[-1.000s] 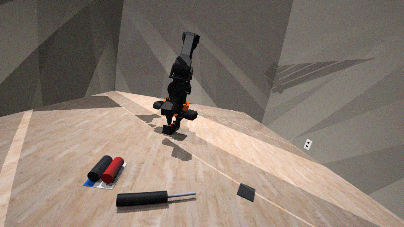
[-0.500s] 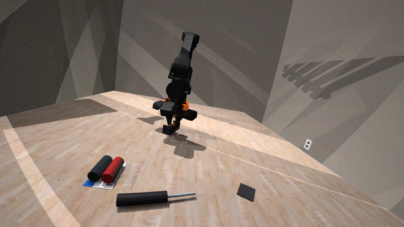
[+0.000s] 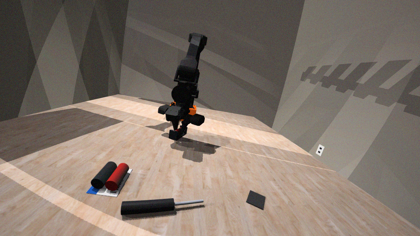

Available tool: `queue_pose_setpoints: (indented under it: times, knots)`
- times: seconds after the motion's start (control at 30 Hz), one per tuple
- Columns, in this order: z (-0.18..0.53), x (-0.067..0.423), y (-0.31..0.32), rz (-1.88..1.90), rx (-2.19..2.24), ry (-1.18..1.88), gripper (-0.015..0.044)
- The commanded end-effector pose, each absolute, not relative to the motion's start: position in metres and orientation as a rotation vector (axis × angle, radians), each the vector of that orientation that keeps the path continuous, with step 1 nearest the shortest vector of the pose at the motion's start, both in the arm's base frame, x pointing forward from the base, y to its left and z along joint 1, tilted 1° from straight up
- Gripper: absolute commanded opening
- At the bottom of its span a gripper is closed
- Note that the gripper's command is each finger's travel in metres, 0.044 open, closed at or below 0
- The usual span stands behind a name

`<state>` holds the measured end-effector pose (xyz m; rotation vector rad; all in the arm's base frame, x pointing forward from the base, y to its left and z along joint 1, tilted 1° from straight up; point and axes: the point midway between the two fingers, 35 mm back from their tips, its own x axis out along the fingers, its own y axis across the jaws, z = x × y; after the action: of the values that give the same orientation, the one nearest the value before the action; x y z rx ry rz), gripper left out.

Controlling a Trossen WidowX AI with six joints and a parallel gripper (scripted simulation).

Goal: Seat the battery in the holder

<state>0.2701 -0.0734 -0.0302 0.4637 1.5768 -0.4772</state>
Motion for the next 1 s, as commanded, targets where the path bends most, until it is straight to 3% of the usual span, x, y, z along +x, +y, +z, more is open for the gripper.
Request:
queue_pose_setpoints:
  times: [0.0, 0.47, 0.6, 0.97]
  knots:
    - [-0.032, 0.271, -0.074, -0.471, 0.463, 1.593, 0.0086]
    - [-0.032, 0.276, -0.078, -0.47, 0.463, 1.588, 0.0086]
    - [-0.032, 0.276, -0.078, -0.47, 0.463, 1.588, 0.0188]
    - [-0.016, 0.276, -0.078, -0.474, 0.468, 1.585, 0.0188]
